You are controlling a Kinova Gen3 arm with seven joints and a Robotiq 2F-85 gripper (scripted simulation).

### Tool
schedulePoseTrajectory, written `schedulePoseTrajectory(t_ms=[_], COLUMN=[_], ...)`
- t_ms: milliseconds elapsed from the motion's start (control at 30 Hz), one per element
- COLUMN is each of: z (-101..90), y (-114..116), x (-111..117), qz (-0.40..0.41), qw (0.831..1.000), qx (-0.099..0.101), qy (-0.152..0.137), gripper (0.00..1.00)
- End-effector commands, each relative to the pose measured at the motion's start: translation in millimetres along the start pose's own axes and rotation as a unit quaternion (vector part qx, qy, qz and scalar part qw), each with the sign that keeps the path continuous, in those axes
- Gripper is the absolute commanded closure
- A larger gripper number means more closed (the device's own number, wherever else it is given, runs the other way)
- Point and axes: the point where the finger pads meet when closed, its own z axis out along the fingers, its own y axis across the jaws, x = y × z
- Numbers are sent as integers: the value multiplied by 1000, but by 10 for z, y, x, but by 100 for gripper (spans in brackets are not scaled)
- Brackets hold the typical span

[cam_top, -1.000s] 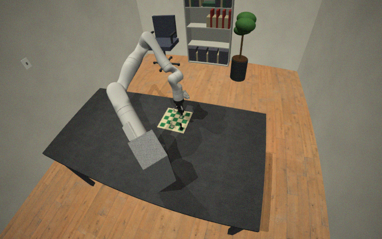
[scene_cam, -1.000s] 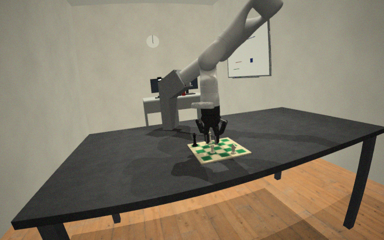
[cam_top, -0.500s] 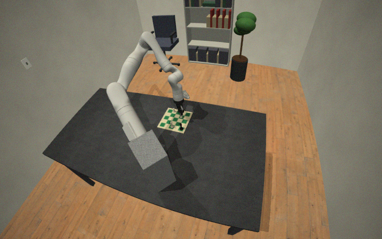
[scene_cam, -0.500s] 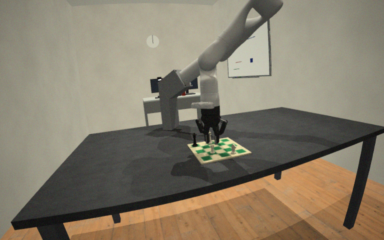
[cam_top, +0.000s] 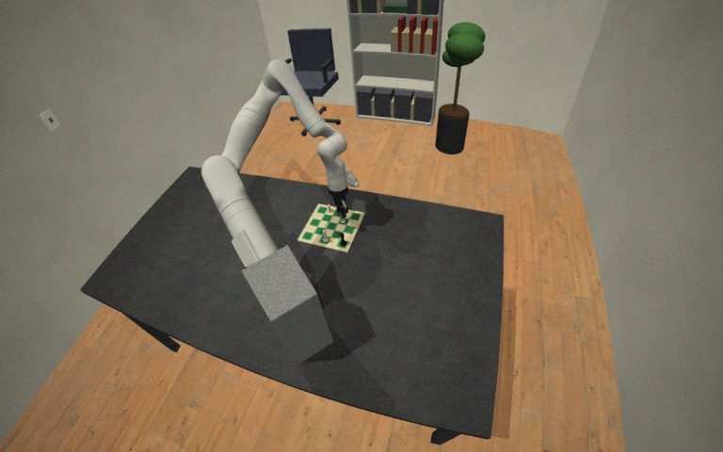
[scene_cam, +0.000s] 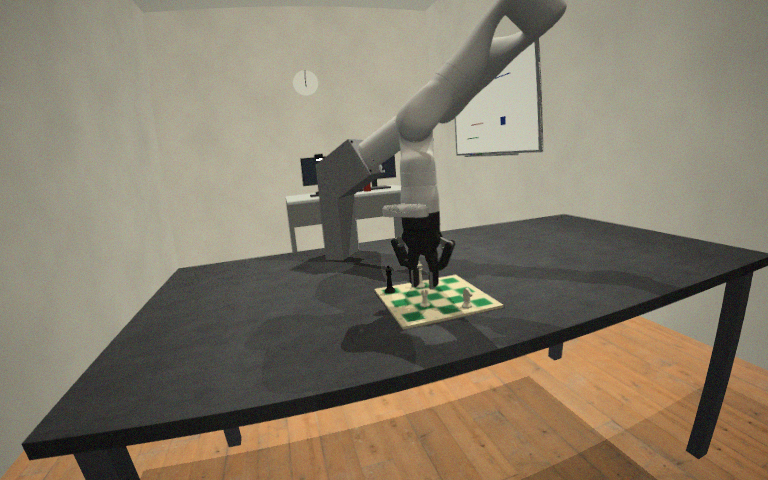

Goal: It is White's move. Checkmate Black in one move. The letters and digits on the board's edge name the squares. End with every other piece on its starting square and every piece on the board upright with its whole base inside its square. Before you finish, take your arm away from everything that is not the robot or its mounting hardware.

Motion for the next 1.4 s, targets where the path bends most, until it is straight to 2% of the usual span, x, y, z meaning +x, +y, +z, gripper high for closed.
schedulePoseTrajectory(t_ms=[0, 367, 1000, 1367], z=[-6, 20, 289, 308], y=[0, 0, 0, 0], x=[7, 7, 7, 7], qz=[0, 0, 0, 0], qw=[1000, 1000, 1000, 1000], qx=[0, 0, 0, 0], qy=[1, 1, 1, 1], gripper=[63, 63, 63, 63])
